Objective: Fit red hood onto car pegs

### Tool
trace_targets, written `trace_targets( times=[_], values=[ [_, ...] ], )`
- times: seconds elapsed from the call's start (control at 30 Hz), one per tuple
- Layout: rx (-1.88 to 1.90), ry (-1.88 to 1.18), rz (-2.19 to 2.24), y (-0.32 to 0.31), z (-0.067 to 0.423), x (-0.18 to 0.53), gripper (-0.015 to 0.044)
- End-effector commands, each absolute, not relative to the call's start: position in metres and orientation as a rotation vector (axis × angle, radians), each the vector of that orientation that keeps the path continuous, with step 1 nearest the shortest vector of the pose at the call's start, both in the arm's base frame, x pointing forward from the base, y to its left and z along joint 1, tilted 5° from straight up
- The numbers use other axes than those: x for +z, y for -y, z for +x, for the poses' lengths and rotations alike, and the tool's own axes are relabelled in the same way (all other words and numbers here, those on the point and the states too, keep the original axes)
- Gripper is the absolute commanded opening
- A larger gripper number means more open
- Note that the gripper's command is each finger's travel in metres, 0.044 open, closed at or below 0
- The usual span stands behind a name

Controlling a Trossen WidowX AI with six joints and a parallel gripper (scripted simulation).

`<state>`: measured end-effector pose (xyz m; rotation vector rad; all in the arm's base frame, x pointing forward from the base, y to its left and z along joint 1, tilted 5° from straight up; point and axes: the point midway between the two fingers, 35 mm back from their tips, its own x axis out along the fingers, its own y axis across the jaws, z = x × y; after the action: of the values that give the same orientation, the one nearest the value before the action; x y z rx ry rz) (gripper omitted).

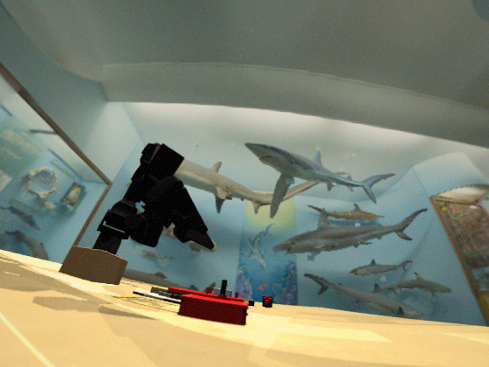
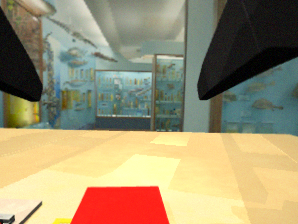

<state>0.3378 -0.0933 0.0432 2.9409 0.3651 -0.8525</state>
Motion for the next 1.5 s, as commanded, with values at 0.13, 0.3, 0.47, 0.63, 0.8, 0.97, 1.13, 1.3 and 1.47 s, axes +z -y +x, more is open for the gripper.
trace_targets(
  times=[0.13,0.3,0.47,0.63,0.8,0.97,1.13,1.3,1.47],
  values=[
    [-0.863,-0.361,2.944,0.094,0.338,0.041,0.0414],
    [-0.863,-0.361,2.944,0.094,0.338,0.041,0.0282],
    [-0.866,-0.457,2.664,0.097,0.352,0.035,0.0414],
    [-0.842,-0.619,2.252,0.099,0.368,0.026,0.044],
    [-0.778,-0.8,1.835,0.099,0.381,0.019,0.044],
    [-0.669,-0.989,1.414,0.096,0.391,0.015,0.044],
    [-0.518,-1.172,1.004,0.092,0.396,0.013,0.044],
    [-0.399,-1.286,0.746,0.089,0.398,0.013,0.044],
    [-0.26,-1.394,0.489,0.085,0.398,0.015,0.044]
  ],
)
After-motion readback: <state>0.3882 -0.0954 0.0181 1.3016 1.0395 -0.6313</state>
